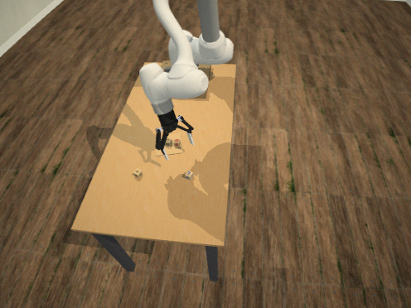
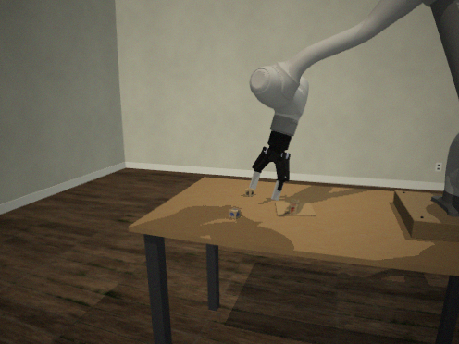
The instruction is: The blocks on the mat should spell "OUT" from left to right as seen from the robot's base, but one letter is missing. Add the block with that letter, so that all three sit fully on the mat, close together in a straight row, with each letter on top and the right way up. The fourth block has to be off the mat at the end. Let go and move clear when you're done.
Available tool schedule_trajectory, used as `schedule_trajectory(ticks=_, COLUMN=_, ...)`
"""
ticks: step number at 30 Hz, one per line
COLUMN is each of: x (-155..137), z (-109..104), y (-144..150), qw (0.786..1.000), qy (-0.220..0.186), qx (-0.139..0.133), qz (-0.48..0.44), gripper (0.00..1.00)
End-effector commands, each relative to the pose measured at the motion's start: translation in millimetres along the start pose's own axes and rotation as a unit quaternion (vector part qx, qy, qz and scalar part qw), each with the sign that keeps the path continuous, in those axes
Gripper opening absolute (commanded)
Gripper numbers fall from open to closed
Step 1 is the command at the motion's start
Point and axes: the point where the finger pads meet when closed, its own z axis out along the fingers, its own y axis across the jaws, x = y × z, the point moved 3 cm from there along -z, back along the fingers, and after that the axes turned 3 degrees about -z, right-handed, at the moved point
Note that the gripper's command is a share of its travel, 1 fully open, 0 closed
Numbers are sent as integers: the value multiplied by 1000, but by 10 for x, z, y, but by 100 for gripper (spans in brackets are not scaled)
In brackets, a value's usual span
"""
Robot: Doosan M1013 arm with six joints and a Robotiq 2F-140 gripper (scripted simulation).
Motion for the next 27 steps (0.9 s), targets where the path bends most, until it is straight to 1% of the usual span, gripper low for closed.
schedule_trajectory(ticks=1, x=-507, z=-219, y=-225, qw=1000, qy=3, qx=0, qz=-1, gripper=100)
schedule_trajectory(ticks=5, x=-945, z=-359, y=-481, qw=1000, qy=3, qx=-1, qz=0, gripper=100)
schedule_trajectory(ticks=7, x=-993, z=-373, y=-512, qw=1000, qy=3, qx=-1, qz=0, gripper=100)
schedule_trajectory(ticks=27, x=-993, z=-373, y=-512, qw=1000, qy=3, qx=-1, qz=0, gripper=100)
